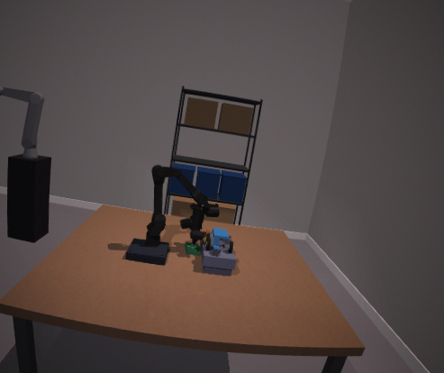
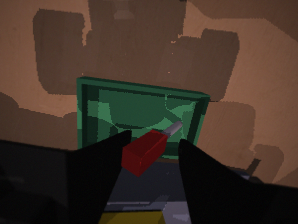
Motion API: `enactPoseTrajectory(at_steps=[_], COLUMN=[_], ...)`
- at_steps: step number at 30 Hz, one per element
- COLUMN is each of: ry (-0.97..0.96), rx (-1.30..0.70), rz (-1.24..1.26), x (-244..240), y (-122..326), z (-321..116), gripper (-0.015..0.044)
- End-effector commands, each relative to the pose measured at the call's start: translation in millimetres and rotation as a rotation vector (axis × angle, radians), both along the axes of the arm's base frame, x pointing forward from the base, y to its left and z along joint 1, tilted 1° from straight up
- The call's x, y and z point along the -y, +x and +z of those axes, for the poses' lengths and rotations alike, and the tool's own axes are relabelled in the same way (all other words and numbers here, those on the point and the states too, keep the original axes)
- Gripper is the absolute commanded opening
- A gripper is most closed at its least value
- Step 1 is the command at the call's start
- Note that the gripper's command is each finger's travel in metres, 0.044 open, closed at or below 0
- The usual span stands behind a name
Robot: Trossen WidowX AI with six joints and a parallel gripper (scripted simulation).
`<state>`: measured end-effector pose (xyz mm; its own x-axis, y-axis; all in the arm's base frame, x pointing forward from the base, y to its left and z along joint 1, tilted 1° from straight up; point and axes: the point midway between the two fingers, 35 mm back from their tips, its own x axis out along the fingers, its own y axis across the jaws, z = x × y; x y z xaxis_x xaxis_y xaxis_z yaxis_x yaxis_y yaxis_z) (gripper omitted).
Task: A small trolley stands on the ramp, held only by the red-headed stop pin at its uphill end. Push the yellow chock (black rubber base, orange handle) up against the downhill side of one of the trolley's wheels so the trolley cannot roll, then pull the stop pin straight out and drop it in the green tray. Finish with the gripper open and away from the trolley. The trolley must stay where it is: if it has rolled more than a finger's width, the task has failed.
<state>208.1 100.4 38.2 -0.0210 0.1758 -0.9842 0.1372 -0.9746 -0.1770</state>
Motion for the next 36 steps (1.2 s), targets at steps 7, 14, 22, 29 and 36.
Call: enactPoseTrajectory(at_steps=[7, 14, 22, 29, 36], ry=[0.006, 0.005, 0.005, 0.004, -0.001], rx=[-0.001, -0.001, -0.001, -0.001, 0.002], rz=[0.005, 0.005, 0.005, 0.005, 0.0], x=[5.2, 9.1, 13.6, 17.3, 18.3], y=[0.5, 1.1, 1.7, 2.1, 3.2], z=[-4.0, -6.8, -10.4, -14.1, -13.9], gripper=[0.019, 0.019, 0.019, 0.019, 0.0269])
